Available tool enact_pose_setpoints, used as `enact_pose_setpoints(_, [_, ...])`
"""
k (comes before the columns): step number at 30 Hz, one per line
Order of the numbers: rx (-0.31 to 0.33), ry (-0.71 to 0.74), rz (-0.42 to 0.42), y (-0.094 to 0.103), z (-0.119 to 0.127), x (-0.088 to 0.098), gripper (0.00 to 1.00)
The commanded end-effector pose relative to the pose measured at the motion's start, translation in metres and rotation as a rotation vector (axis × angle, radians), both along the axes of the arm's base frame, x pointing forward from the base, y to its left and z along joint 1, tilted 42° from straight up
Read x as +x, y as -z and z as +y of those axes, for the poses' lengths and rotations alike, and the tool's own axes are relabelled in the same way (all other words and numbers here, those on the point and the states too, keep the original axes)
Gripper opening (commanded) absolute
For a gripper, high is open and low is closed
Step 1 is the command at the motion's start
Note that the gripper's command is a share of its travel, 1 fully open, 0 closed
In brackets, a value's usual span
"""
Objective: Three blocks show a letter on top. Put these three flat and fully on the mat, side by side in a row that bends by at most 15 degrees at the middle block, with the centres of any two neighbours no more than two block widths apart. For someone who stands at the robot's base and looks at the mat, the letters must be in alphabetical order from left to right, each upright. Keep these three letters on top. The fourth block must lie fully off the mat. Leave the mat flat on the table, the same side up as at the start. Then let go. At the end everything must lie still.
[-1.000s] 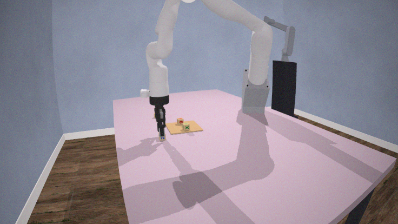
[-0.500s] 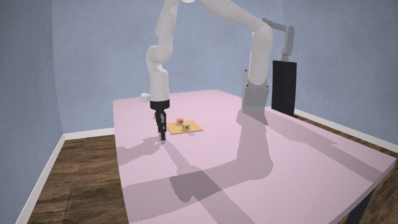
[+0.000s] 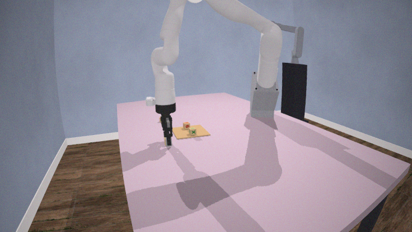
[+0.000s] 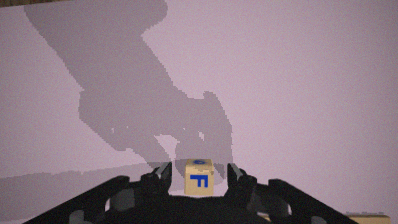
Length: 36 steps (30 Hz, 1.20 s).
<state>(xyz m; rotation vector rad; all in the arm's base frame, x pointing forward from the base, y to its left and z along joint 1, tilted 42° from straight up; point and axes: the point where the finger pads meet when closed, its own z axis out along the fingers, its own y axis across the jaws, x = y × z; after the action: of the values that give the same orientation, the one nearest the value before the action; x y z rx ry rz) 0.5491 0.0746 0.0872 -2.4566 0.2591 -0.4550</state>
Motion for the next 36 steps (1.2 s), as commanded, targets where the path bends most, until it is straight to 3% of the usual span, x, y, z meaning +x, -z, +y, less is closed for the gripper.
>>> enact_pose_setpoints(1, [-0.001, 0.001, -0.001, -0.0005, -0.0007, 0.0003, 0.62])
enact_pose_setpoints(18, [-0.001, 0.001, -0.001, -0.0005, -0.0007, 0.0003, 0.62])
enact_pose_setpoints(19, [-0.001, 0.001, -0.001, -0.0005, -0.0007, 0.0003, 0.41])
enact_pose_setpoints(35, [-0.001, 0.001, -0.001, -0.0005, -0.0007, 0.0003, 0.41])
enact_pose_setpoints(36, [-0.001, 0.001, -0.001, -0.0005, -0.0007, 0.0003, 0.21])
